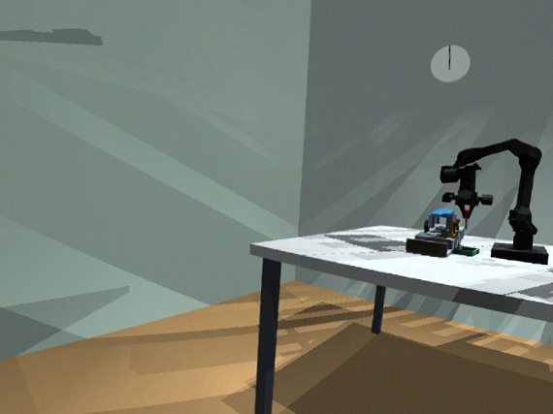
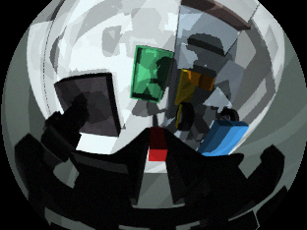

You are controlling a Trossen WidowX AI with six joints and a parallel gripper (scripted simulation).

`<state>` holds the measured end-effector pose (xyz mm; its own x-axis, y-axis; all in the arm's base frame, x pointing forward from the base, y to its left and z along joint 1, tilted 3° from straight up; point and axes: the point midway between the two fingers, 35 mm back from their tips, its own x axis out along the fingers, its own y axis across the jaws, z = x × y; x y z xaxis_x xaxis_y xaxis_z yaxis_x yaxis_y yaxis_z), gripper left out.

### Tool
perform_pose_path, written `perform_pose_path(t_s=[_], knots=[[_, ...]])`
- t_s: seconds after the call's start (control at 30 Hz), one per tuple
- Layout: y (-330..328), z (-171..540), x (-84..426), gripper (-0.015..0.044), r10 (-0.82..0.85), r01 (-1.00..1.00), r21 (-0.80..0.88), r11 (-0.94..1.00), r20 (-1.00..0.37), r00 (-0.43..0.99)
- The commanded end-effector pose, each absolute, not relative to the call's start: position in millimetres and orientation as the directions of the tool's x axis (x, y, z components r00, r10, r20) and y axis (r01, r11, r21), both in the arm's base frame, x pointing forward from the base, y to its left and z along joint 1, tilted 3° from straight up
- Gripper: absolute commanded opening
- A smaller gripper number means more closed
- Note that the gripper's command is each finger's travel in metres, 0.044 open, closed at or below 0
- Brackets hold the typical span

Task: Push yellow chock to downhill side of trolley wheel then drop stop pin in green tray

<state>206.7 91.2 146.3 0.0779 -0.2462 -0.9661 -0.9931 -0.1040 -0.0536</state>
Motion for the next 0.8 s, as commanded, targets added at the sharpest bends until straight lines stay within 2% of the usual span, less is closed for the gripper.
perform_pose_path(t_s=[0.0, 0.33, 0.77], knots=[[107.5, 146.5, 204.8, 0.0000, -0.240, -0.993, -0.058, -0.099, -0.968, 0.080], [119.9, 145.8, 203.0, 0.0000, -0.235, -0.992, -0.054, -0.118, -0.969, 0.080], [116.9, 145.8, 202.5, 0.0000, -0.158, -0.881, -0.001, -0.472, -0.984, 0.086]])
